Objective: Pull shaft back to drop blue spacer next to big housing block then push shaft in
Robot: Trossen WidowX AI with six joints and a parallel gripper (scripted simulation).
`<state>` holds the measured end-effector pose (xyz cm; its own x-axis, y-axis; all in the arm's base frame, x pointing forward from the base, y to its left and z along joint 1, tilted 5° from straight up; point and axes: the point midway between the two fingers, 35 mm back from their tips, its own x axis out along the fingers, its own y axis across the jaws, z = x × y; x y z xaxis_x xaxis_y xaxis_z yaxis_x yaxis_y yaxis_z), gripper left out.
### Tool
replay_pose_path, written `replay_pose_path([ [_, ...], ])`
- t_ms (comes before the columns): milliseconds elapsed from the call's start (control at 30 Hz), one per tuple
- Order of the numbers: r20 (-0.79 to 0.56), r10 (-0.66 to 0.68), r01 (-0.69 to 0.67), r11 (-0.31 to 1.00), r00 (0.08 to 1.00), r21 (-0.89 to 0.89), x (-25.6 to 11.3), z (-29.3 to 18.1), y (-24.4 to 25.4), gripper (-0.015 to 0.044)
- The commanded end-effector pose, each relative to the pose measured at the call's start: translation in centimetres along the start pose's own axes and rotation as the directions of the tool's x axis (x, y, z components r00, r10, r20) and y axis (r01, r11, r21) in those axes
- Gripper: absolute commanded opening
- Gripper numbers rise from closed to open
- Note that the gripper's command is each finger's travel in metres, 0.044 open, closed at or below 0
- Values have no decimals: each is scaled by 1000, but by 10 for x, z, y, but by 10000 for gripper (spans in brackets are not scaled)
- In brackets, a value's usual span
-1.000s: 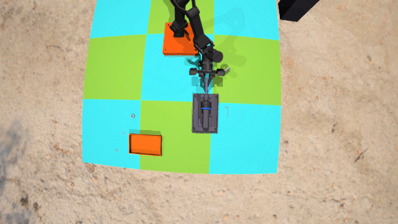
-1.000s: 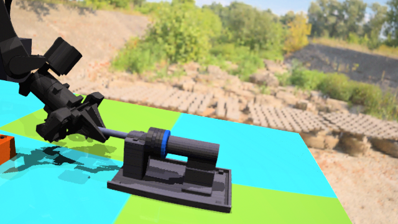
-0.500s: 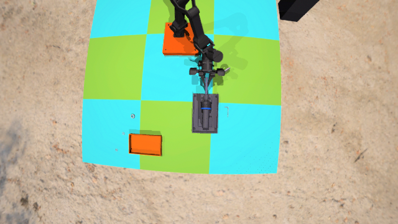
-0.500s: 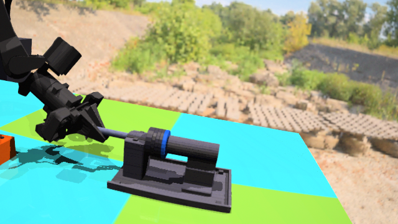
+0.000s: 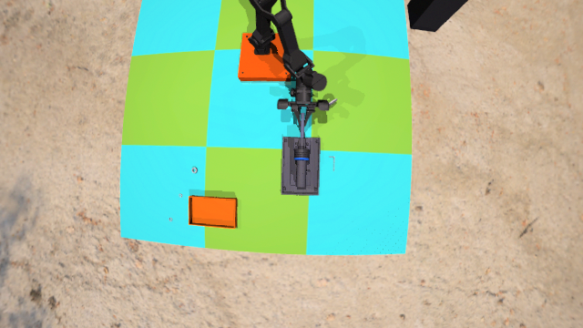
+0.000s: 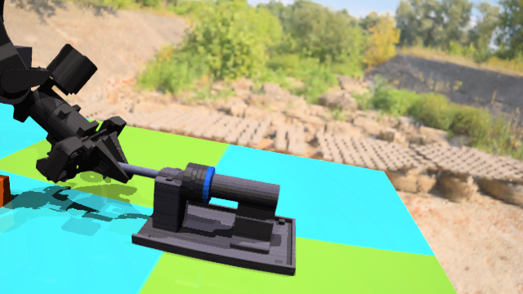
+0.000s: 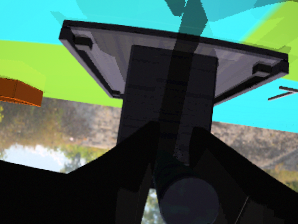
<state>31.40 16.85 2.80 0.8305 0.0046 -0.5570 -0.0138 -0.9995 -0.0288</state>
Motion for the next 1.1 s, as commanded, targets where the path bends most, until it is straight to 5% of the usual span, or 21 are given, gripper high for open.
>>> replay_pose_path([
  [0, 2, 1, -1, 1000, 1000, 3, -1, 1, 0, 0],
  [1067, 2, 1, -1, 1000, 1000, 3, -4, 3, 0, 0],
])
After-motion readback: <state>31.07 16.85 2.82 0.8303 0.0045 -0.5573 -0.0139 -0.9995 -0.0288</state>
